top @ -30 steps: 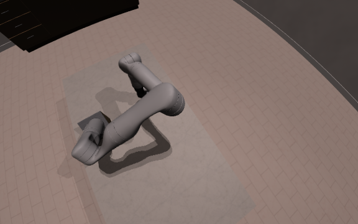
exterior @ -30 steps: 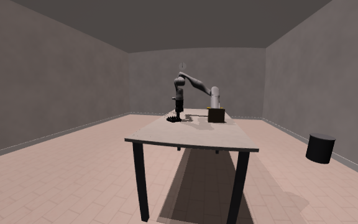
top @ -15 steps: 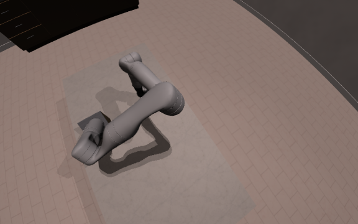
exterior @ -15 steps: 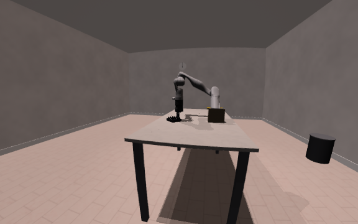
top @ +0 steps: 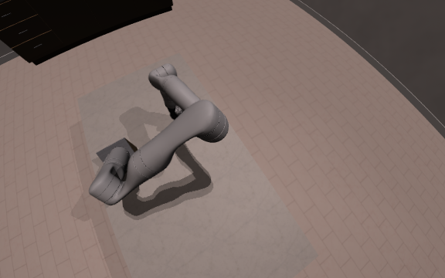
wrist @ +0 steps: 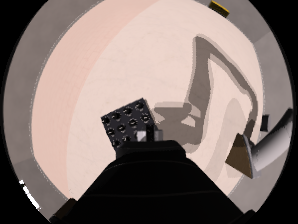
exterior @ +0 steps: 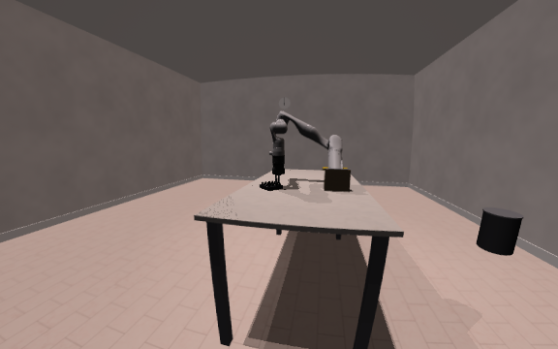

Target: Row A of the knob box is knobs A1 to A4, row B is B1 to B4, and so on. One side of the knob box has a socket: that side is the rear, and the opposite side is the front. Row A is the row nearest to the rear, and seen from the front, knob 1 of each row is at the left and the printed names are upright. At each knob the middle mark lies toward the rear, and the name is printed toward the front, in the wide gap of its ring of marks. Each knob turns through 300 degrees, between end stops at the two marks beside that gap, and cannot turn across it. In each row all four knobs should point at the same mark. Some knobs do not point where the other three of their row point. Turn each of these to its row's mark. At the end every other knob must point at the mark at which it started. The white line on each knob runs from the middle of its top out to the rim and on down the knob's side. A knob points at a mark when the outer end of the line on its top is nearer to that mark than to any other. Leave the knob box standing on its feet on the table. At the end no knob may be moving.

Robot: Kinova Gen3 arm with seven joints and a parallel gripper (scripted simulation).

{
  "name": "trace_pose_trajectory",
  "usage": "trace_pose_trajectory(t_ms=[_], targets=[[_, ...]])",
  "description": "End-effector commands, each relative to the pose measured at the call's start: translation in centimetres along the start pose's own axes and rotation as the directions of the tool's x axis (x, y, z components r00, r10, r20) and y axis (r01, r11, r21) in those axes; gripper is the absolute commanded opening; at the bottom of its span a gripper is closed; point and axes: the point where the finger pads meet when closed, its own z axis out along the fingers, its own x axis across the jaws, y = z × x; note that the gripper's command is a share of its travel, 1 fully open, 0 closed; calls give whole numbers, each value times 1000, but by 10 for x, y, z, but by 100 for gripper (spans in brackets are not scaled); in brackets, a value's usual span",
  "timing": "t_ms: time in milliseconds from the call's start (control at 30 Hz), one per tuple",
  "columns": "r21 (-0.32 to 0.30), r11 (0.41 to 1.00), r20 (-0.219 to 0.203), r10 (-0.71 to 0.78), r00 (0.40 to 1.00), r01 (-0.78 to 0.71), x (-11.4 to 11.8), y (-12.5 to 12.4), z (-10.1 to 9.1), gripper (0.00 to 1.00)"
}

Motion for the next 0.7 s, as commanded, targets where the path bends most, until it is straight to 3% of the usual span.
trace_pose_trajectory(t_ms=[0, 333, 667], targets=[[1, 999, 2, 37, 999, -37, -1, 0, -1, 30], [1, 981, 2, 192, 981, -192, -1, 0, -1, 30], [0, 919, 2, 395, 919, -395, -1, 0, -1, 30]])
